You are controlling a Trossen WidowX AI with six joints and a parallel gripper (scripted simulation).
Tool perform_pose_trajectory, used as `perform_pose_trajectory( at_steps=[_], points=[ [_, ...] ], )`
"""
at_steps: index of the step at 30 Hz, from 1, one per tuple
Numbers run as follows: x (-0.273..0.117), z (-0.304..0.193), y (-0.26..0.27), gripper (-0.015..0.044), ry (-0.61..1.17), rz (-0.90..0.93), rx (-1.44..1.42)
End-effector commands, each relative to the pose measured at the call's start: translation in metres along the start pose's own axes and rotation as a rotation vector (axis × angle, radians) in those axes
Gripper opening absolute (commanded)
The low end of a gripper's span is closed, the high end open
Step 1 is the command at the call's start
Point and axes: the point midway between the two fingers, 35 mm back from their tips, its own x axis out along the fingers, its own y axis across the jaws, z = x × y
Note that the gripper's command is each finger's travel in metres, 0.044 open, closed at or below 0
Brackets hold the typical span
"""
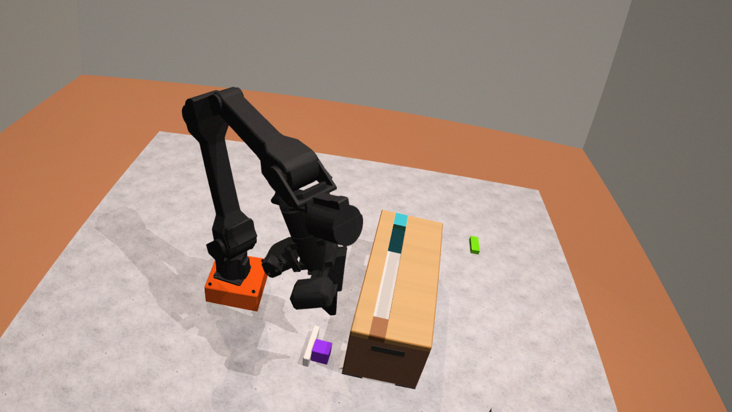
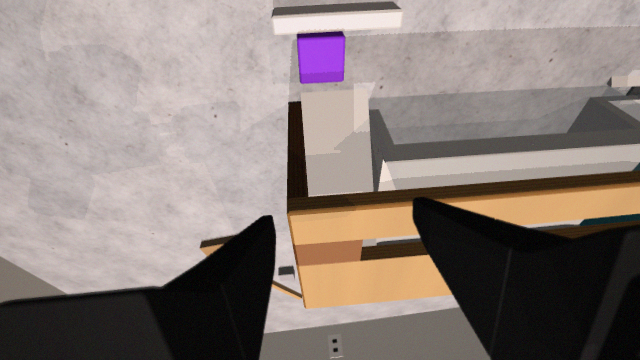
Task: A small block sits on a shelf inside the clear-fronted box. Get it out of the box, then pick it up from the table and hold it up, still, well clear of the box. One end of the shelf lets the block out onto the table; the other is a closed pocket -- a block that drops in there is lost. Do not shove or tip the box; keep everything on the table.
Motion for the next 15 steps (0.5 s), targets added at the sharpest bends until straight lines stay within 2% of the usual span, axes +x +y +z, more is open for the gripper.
perform_pose_trajectory(
  at_steps=[1,5,11,15],
  points=[
    [-0.001,0.000,-0.001,0.0285,0.011,-0.001,0.043],
    [0.008,0.002,0.000,0.0285,0.011,0.000,0.043],
    [0.079,0.030,-0.006,0.0285,0.011,-0.001,0.043],
    [0.086,0.035,-0.008,0.0285,0.010,-0.001,0.043]
  ],
)
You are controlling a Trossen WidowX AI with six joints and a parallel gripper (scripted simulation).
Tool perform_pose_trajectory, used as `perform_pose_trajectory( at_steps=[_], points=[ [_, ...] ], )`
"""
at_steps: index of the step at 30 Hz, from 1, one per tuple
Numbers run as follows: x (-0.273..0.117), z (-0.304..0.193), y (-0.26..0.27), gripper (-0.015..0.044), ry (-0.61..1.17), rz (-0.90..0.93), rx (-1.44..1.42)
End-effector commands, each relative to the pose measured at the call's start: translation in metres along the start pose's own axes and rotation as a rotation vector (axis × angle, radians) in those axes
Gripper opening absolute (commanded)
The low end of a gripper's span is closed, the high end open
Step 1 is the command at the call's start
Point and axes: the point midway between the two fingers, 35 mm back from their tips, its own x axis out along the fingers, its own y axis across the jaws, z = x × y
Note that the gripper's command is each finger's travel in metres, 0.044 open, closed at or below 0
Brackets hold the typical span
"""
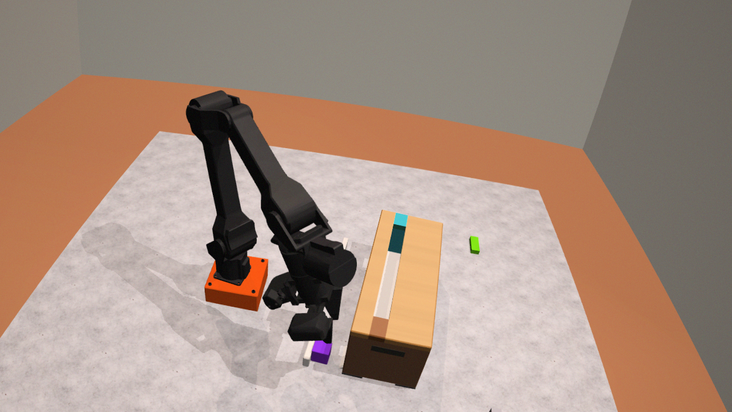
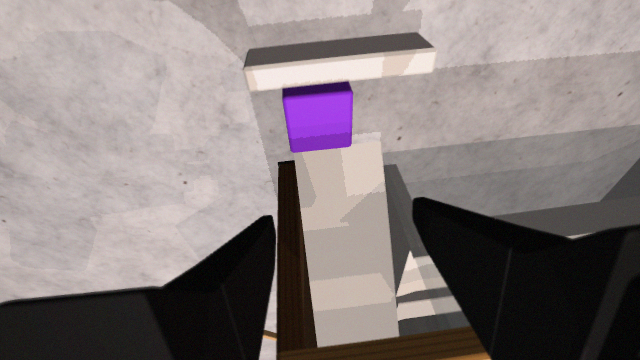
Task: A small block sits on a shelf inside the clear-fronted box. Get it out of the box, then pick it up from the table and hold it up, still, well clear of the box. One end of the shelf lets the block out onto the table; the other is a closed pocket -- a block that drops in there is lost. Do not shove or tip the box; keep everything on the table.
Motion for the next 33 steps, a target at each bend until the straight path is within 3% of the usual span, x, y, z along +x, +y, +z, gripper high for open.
perform_pose_trajectory(
  at_steps=[1,33],
  points=[
    [0.012,0.005,-0.001,0.0285,0.009,0.004,0.004],
    [0.056,0.024,0.002,0.0285,0.007,0.004,0.002]
  ],
)
